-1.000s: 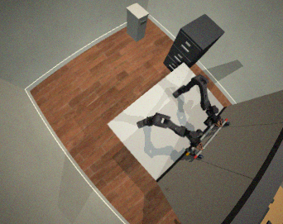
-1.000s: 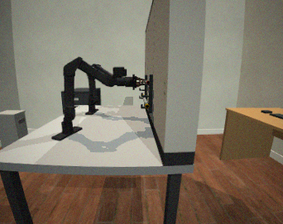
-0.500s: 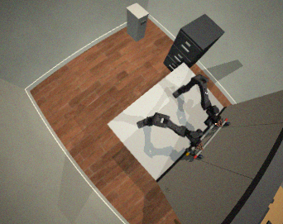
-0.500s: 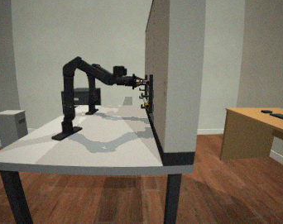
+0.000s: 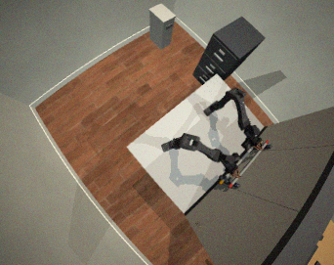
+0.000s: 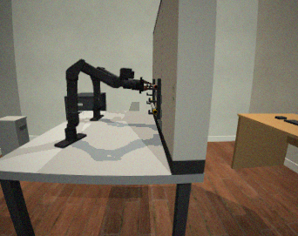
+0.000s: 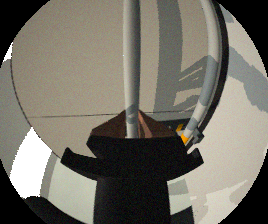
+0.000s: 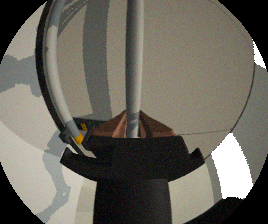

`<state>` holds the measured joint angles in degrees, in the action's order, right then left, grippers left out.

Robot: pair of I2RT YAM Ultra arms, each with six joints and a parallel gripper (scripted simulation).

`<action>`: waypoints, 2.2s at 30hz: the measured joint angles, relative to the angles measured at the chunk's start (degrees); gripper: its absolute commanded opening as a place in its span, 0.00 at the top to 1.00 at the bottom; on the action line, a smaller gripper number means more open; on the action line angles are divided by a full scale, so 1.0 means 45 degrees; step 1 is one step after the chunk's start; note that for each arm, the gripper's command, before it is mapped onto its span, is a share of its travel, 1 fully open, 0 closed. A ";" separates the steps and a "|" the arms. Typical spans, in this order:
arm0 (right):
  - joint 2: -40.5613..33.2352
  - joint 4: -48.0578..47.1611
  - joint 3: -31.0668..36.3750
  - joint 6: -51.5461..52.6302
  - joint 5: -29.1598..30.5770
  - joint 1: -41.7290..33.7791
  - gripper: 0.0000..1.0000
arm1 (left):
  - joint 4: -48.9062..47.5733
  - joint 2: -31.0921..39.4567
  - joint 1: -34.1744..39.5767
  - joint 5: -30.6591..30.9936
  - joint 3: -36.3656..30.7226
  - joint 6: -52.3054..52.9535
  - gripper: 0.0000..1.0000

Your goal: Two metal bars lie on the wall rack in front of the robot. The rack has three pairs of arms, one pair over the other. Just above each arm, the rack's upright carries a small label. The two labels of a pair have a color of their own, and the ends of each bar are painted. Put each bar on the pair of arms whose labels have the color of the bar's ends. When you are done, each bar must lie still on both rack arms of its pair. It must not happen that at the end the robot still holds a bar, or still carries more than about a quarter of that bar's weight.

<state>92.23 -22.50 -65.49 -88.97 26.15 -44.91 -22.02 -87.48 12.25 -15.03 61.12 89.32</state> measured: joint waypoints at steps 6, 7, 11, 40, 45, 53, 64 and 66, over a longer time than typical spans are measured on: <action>-0.0015 0.0369 -0.0165 0.0063 0.0000 0.0000 1.00 | 0.0364 0.0010 0.0000 0.0000 0.0165 -0.0039 1.00; -0.0015 0.0418 -0.0189 0.0073 0.0000 0.0000 1.00 | 0.0413 0.0015 0.0000 0.0000 0.0189 -0.0044 1.00; -0.0024 0.0617 -0.0277 0.0107 0.0005 0.0000 1.00 | 0.0612 0.0019 0.0000 -0.0005 0.0282 -0.0063 1.00; -0.0126 0.1700 -0.0971 0.0170 0.0000 0.0000 1.00 | 0.1676 0.0097 0.0000 -0.0015 0.0971 -0.0175 1.00; -0.0141 0.1870 -0.1117 0.0170 0.0005 0.0000 1.00 | 0.1836 0.0097 0.0000 -0.0015 0.1117 -0.0175 1.00; -0.0151 0.2127 -0.1375 0.0170 0.0024 0.0005 1.00 | 0.2079 0.0097 -0.0005 -0.0015 0.1379 -0.0175 1.00; -0.0185 0.2390 -0.1598 0.0170 0.0029 0.0005 1.00 | 0.2336 0.0097 0.0000 -0.0015 0.1632 -0.0175 1.00; -0.0185 0.2429 -0.1642 0.0170 0.0034 0.0005 1.00 | 0.2390 0.0097 0.0000 -0.0015 0.1685 -0.0175 1.00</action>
<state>91.39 -11.57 -72.88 -88.20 26.30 -44.88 -11.27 -87.05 12.25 -15.09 68.71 88.53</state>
